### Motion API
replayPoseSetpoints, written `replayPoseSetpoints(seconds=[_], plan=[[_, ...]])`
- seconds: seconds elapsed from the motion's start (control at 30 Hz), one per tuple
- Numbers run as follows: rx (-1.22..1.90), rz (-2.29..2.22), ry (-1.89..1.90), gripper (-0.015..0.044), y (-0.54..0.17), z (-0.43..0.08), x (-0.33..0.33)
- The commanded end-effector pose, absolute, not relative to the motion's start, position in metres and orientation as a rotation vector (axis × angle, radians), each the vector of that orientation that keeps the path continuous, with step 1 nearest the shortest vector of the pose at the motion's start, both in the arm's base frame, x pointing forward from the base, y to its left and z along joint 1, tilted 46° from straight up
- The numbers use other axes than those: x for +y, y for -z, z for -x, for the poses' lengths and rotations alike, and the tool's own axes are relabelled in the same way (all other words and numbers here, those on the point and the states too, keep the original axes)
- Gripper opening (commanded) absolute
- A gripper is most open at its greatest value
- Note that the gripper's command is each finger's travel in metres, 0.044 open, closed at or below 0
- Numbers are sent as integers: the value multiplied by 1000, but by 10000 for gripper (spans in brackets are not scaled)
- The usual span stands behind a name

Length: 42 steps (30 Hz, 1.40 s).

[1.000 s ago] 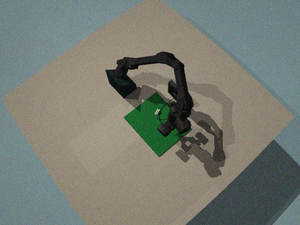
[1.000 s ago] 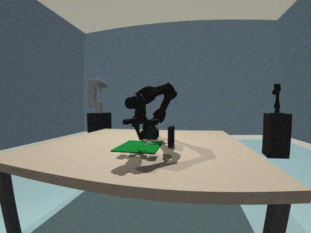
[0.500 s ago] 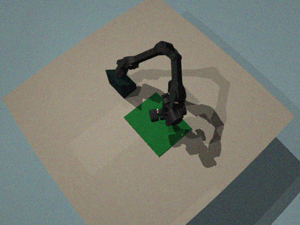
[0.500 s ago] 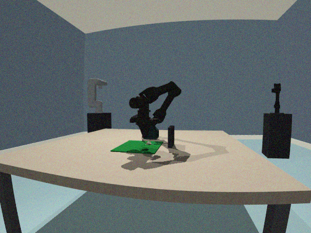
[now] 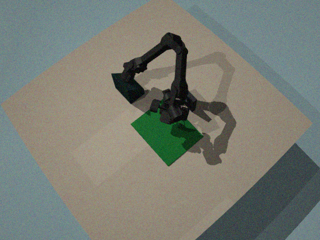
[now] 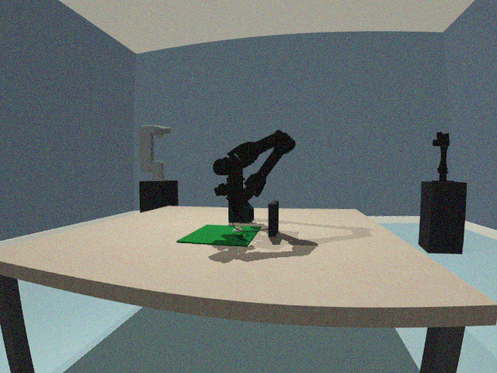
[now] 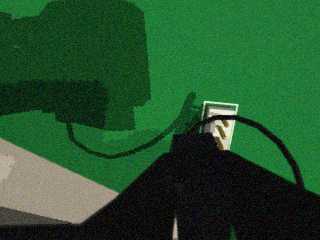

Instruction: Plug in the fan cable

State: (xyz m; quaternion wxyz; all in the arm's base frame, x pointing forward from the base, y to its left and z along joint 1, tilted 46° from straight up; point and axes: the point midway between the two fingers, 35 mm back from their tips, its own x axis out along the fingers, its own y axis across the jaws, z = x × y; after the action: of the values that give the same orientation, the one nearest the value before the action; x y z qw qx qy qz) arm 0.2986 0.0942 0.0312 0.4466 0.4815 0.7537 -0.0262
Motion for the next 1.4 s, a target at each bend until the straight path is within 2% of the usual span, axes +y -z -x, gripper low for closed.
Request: replayPoseSetpoints(seconds=[0.0,1.17,1.37], plan=[[1886,-1283,205,0,-29,-279,92],[1889,-1298,227,0,-24,-280,86],[1889,-1298,225,0,-8,-277,101]])
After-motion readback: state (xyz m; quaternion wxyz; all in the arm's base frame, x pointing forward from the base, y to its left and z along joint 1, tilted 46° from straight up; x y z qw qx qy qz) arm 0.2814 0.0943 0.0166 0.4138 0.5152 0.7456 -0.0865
